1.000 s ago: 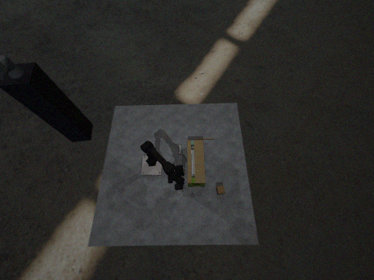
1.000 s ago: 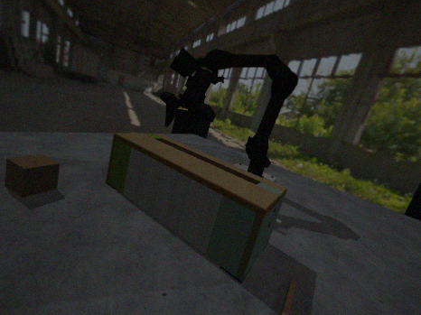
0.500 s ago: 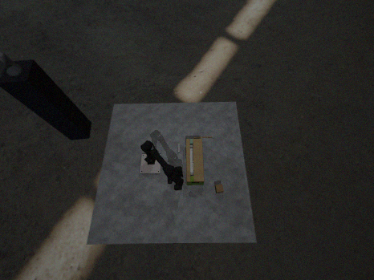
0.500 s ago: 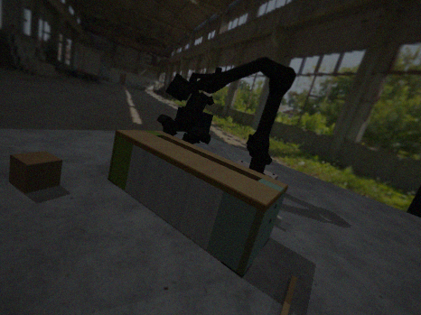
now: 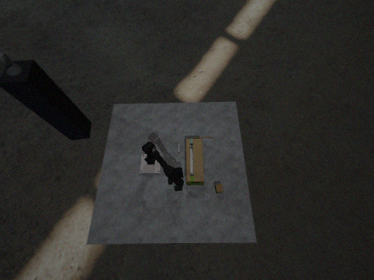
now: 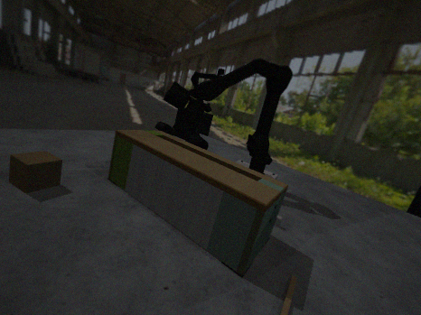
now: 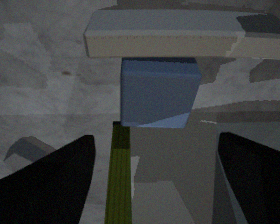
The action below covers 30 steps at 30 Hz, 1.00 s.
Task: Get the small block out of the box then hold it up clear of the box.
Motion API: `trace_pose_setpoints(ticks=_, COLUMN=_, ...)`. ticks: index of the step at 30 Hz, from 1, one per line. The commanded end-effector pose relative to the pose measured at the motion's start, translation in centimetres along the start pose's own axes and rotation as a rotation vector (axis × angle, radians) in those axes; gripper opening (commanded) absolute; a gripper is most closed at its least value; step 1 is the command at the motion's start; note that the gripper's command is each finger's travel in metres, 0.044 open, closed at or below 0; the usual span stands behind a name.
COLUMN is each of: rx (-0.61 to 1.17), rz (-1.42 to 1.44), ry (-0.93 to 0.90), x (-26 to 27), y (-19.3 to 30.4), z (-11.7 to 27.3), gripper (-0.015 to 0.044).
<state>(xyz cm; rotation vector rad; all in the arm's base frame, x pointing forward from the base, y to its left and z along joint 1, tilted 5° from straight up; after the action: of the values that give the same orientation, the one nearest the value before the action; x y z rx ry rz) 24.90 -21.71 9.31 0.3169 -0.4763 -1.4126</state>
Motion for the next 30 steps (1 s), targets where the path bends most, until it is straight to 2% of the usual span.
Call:
trace_pose_setpoints(ticks=1, rx=-0.002, rz=-0.005, ry=-0.002, x=0.0, y=-0.3, z=-0.6, gripper=0.0285)
trace_pose_setpoints(ticks=20, rx=-0.002, rz=-0.005, ry=-0.002, x=-0.3, y=-1.3, z=-3.1, gripper=0.0285)
trace_pose_setpoints(ticks=27, rx=-0.002, rz=-0.005, ry=-0.002, x=-0.3, y=-1.3, z=-3.1, gripper=0.0101)
trace_pose_setpoints(ticks=30, rx=-0.002, rz=-0.005, ry=-0.002, x=-0.3, y=-1.3, z=-3.1, gripper=0.0081)
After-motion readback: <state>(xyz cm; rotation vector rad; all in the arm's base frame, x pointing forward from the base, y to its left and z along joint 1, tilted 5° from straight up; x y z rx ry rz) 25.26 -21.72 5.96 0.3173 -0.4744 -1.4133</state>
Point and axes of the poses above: the point midway between the two fingers, 35 mm back from their tips, its own z axis back along the fingers, its own x axis across the jaws, y = z × x, the point moved 1 cm from there along z, back along the fingers, and after that the axes turned 12 degrees about z, right-handed, at the moved point
